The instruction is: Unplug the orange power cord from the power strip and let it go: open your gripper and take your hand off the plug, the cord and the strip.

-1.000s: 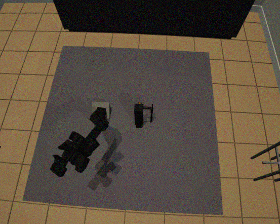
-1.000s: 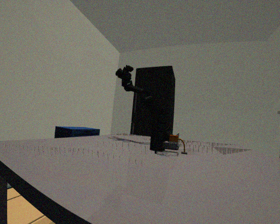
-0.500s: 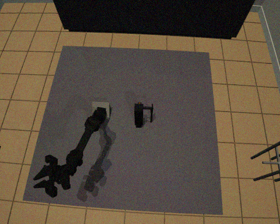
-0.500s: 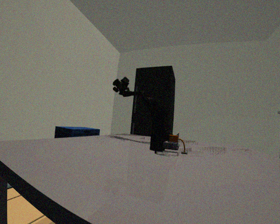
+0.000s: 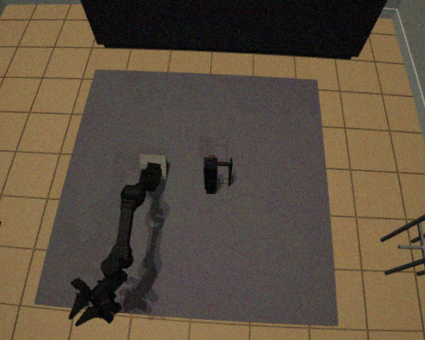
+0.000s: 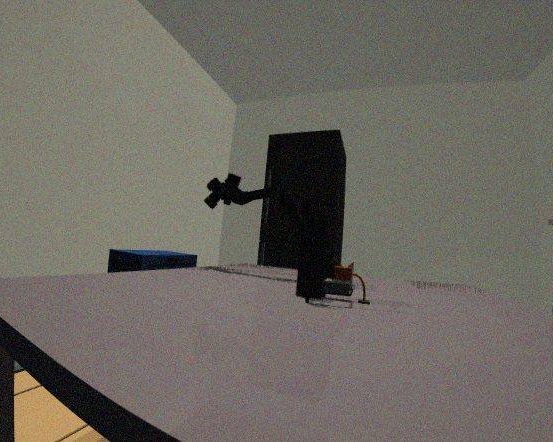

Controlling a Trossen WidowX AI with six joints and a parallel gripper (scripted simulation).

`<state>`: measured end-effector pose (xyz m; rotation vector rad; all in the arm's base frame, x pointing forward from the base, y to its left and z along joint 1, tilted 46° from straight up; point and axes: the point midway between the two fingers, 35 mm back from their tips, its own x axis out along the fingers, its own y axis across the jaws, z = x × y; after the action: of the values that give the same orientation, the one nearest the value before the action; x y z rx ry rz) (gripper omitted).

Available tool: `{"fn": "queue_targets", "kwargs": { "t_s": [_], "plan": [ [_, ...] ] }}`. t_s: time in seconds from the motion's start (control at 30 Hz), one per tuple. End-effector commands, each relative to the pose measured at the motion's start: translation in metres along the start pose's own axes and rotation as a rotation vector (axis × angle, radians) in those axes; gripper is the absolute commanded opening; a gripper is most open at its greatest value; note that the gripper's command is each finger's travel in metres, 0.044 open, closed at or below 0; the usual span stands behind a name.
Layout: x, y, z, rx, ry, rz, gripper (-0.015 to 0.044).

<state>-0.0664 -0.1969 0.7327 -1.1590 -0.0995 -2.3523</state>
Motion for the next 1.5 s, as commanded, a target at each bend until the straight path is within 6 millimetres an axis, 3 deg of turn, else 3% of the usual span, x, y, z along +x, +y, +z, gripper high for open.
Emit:
{"fn": "queue_targets", "kwargs": {
  "t_s": [0.0, 0.17, 0.37, 0.6, 0.77, 0.97, 1.13, 1.3, 1.47],
  "plan": [
    [-0.012, 0.065, -0.002, 0.052, 0.022, 0.181, 0.0160],
    [-0.036, 0.131, 0.003, 0.095, 0.038, 0.369, 0.0160],
    [-0.083, 0.204, 0.019, 0.137, 0.043, 0.598, 0.0160],
    [-0.159, 0.274, 0.048, 0.169, 0.028, 0.866, 0.0160],
    [-0.222, 0.309, 0.072, 0.180, 0.005, 1.047, 0.0160],
    [-0.305, 0.336, 0.100, 0.179, -0.035, 1.259, 0.0160],
    [-0.383, 0.346, 0.122, 0.163, -0.081, 1.440, 0.0160],
    [-0.461, 0.342, 0.141, 0.135, -0.138, 1.612, 0.0160],
    [-0.539, 0.325, 0.155, 0.093, -0.206, 1.774, 0.0160]
  ]
}}
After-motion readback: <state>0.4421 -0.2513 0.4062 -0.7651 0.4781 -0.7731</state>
